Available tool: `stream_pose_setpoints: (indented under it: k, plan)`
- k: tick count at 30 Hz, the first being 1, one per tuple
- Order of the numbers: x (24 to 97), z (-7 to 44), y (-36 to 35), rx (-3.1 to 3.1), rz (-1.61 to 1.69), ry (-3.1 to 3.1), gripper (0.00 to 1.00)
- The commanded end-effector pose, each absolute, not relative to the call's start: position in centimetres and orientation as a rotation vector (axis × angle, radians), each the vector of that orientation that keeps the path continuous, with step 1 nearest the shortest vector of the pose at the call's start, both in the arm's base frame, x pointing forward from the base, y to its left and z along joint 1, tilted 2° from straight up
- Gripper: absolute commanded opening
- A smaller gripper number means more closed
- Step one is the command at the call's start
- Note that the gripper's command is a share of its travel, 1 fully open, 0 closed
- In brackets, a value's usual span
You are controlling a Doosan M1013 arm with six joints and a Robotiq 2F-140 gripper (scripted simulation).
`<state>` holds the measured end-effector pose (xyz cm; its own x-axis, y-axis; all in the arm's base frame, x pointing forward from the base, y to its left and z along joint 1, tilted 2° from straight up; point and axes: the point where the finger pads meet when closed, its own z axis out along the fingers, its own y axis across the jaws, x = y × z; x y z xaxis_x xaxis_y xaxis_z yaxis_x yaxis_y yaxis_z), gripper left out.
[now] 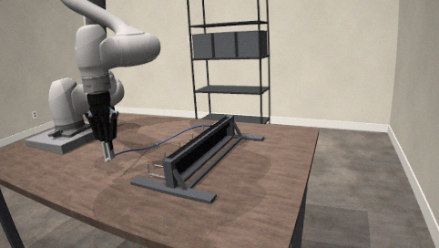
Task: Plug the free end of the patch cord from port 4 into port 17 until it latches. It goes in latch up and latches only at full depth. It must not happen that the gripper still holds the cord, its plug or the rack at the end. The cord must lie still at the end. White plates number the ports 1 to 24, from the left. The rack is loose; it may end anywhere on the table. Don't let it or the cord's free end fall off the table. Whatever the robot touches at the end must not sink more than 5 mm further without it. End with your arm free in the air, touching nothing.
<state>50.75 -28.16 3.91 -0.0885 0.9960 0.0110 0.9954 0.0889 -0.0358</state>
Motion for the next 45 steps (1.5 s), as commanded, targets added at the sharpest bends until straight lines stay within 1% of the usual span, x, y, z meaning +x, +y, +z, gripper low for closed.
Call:
stream_pose_setpoints:
  k: [1, 14, 29, 31, 45]
  plan:
    - [51.7, 4.2, -27.3, -2.019, 0.024, -2.359, 0.00]
    - [54.9, 5.0, -24.8, -1.701, 0.016, -2.594, 0.00]
    - [60.6, 6.3, -20.4, -1.095, 0.002, -2.898, 0.00]
    - [60.6, 6.3, -20.4, -1.095, 0.002, -2.898, 0.00]
    - [65.2, 7.4, -16.9, -0.558, -0.010, -3.046, 0.00]
